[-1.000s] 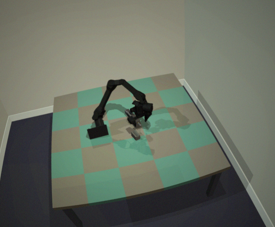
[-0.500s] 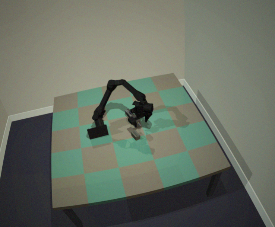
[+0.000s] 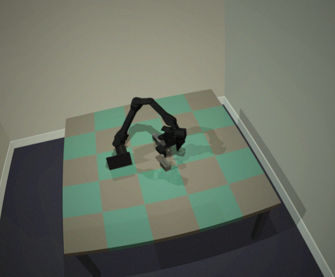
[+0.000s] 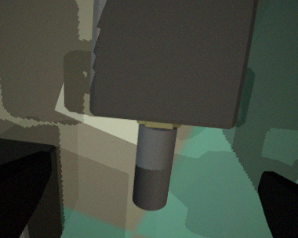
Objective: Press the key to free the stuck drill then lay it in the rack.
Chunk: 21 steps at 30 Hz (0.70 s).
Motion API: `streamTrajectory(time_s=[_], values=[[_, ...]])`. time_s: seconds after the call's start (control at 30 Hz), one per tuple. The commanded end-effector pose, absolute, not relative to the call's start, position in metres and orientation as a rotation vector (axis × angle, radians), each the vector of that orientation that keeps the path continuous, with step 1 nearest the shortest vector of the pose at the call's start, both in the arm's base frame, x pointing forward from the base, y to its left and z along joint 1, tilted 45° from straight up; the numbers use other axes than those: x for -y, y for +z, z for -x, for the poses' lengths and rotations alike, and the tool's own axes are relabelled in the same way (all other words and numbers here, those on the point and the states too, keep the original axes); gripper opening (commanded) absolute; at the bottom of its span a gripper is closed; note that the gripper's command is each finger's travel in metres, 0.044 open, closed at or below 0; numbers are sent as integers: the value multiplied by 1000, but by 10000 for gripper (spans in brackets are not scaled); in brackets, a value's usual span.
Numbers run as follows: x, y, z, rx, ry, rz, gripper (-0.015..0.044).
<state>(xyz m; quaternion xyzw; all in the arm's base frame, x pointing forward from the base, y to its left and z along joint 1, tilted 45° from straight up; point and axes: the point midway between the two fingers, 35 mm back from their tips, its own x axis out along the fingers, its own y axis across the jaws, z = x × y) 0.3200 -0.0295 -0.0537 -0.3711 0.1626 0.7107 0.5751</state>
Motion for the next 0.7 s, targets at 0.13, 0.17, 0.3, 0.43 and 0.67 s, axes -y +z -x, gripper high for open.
streamTrajectory(time_s=[0.13,0.17,0.3,0.43,0.67], values=[[19,-59,-316,-381,1664,861,440],[17,-60,-316,-381,1664,861,440],[12,-63,-314,-380,1664,860,440],[13,-63,-316,-379,1666,867,387],[13,-63,-316,-379,1666,867,204]])
